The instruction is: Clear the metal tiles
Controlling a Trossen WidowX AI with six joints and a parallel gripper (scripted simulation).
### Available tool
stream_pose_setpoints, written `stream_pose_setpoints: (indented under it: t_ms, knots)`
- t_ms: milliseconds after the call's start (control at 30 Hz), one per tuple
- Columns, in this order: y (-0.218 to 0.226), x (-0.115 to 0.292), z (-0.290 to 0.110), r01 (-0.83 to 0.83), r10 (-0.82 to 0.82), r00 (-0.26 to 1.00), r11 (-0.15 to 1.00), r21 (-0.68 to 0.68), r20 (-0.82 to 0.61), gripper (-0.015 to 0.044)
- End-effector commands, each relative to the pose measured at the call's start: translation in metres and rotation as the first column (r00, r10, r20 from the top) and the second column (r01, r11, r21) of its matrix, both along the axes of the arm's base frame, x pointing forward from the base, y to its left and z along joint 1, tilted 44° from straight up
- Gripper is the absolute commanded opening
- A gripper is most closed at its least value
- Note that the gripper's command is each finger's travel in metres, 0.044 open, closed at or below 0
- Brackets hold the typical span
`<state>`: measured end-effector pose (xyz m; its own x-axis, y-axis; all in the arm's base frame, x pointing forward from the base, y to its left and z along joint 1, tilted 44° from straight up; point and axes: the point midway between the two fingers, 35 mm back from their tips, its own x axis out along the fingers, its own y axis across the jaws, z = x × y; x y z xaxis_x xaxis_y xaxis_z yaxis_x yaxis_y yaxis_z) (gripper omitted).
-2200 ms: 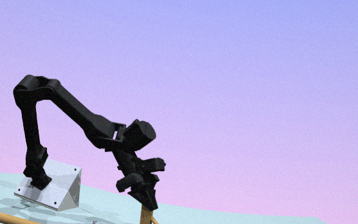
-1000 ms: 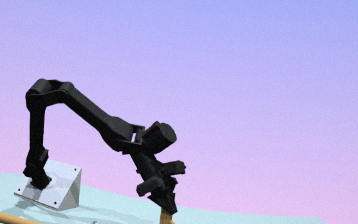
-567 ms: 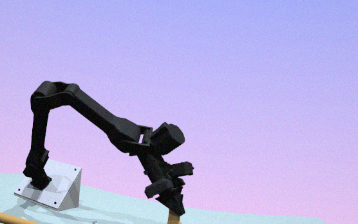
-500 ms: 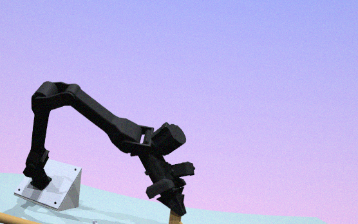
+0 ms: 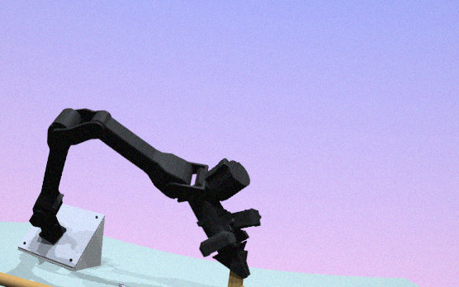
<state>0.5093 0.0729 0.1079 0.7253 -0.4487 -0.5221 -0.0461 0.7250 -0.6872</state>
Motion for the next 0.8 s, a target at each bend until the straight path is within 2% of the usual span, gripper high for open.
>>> stream_pose_setpoints:
  t_ms: [0,233,767]
  knots:
    - [0.0035,0.0099,0.0051,-0.008,0.008,1.000,1.000,0.005,0.014,0.0000]
    - [0.0054,0.0198,0.0039,-0.008,0.008,1.000,1.000,0.005,0.014,0.0000]
    - [0.0026,0.0117,-0.0001,-0.001,0.001,1.000,1.000,0.001,0.003,0.0000]
